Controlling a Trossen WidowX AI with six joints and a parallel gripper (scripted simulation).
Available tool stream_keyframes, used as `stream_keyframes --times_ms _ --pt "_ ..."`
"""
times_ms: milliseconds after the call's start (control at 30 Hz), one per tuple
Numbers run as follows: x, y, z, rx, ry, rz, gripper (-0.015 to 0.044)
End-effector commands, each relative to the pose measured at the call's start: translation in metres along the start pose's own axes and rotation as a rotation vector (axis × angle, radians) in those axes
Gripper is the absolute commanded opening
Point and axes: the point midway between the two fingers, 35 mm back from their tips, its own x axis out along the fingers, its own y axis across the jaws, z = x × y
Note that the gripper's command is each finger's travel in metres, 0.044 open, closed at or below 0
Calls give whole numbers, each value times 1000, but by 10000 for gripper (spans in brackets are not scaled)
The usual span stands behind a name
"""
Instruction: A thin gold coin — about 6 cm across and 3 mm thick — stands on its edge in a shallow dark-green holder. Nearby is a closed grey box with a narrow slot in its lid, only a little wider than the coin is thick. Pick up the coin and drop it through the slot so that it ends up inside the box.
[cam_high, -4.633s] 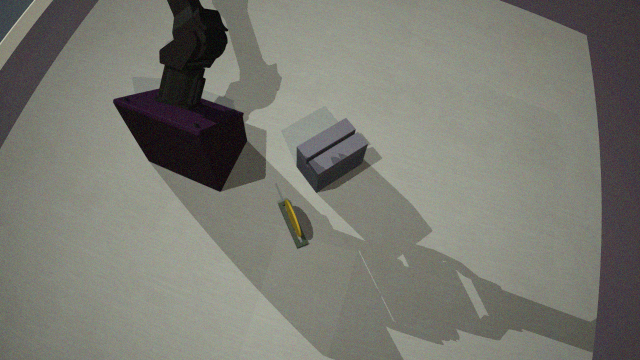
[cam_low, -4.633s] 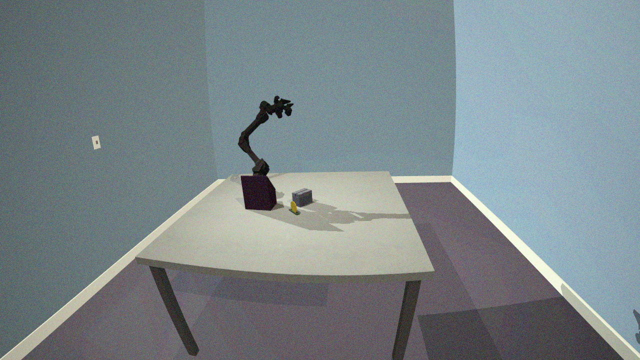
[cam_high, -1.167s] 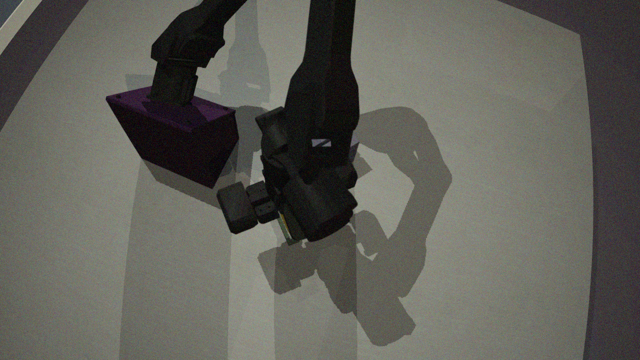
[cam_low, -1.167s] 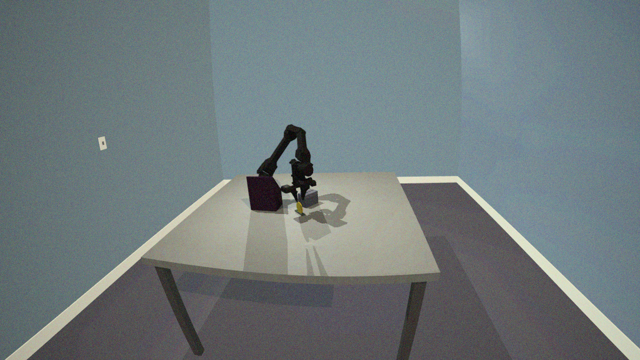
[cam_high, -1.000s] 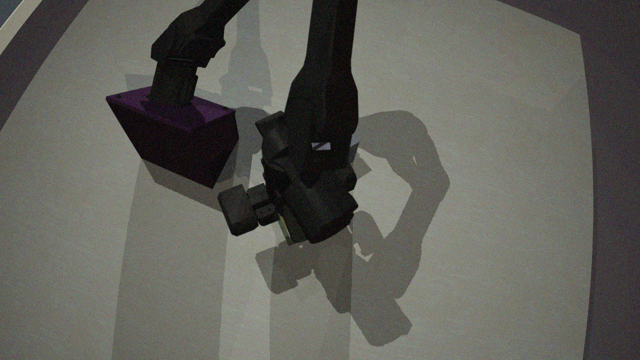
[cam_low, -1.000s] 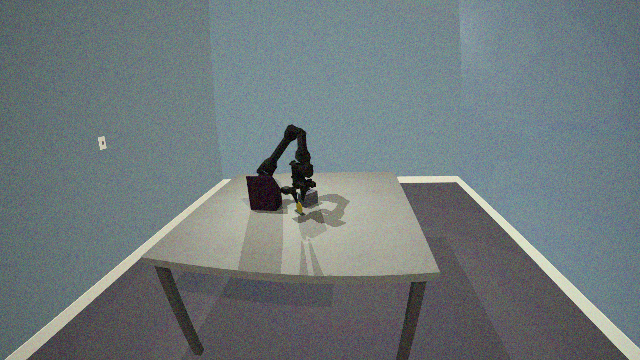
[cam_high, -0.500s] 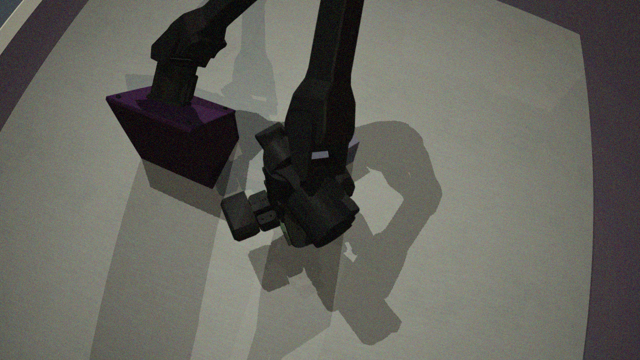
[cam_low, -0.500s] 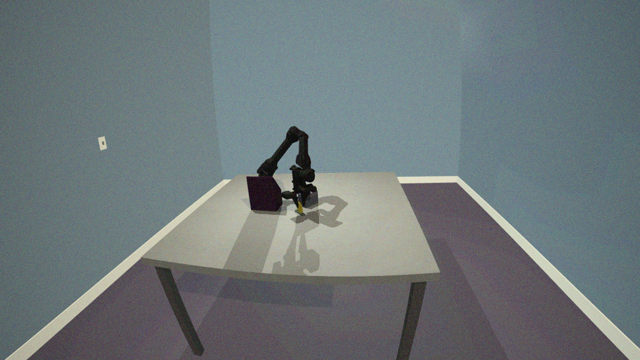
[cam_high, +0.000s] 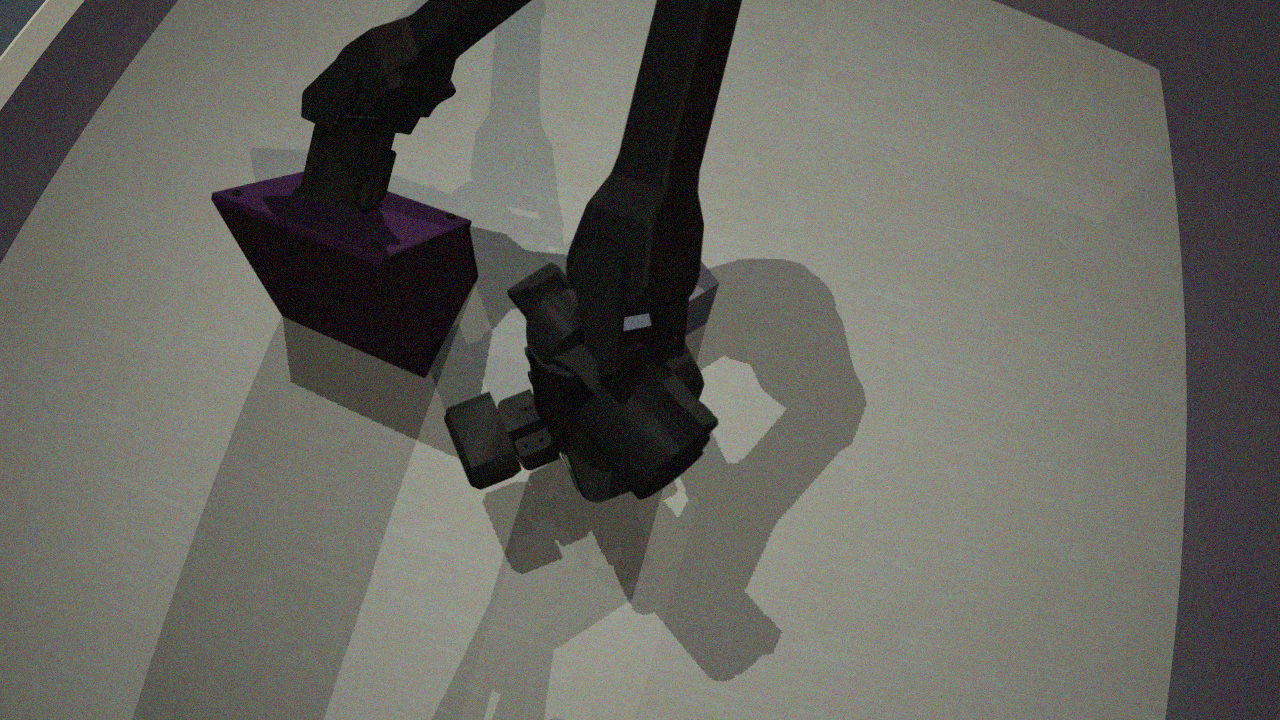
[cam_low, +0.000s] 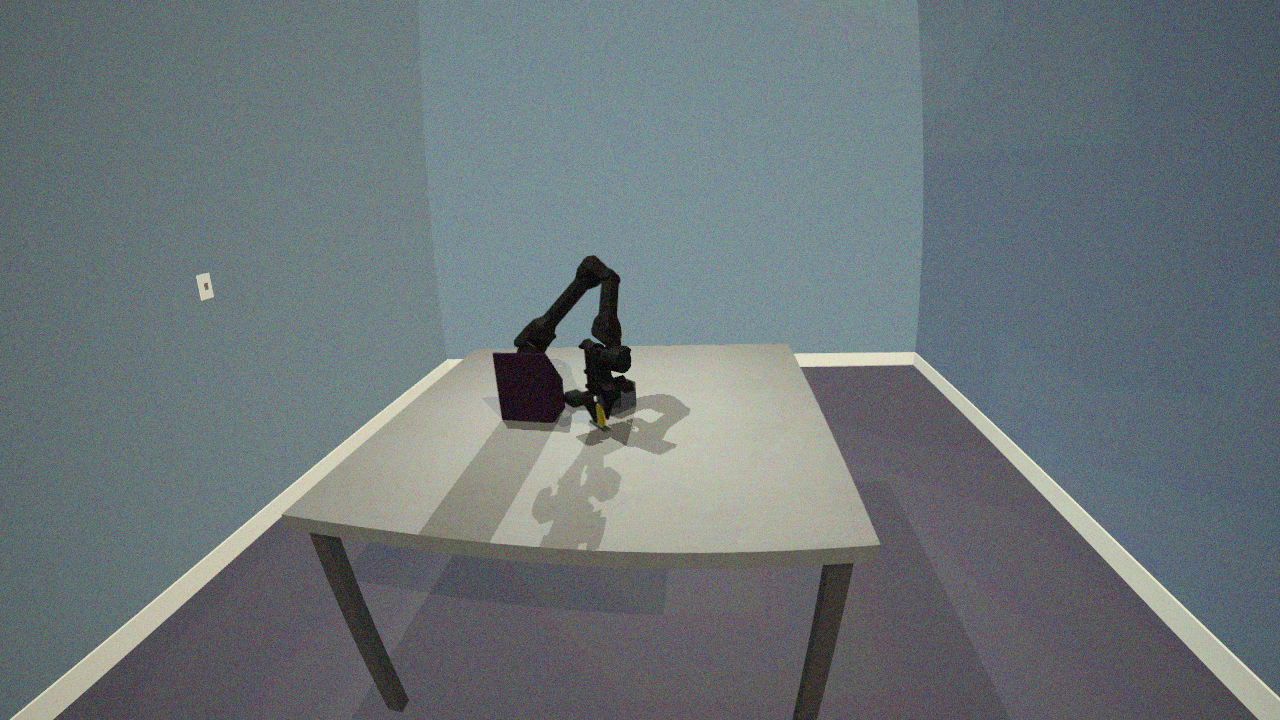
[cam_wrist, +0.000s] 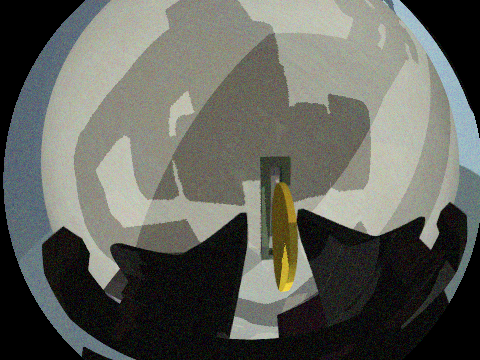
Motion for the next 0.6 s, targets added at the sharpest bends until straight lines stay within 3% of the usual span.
stream_keyframes --times_ms 0,200,400,567 --pt "7 -3 -5 15 16 0 161" --pt "7 -3 -5 15 16 0 161" --pt "7 -3 -5 15 16 0 3" --pt "7 -3 -5 15 16 0 0"
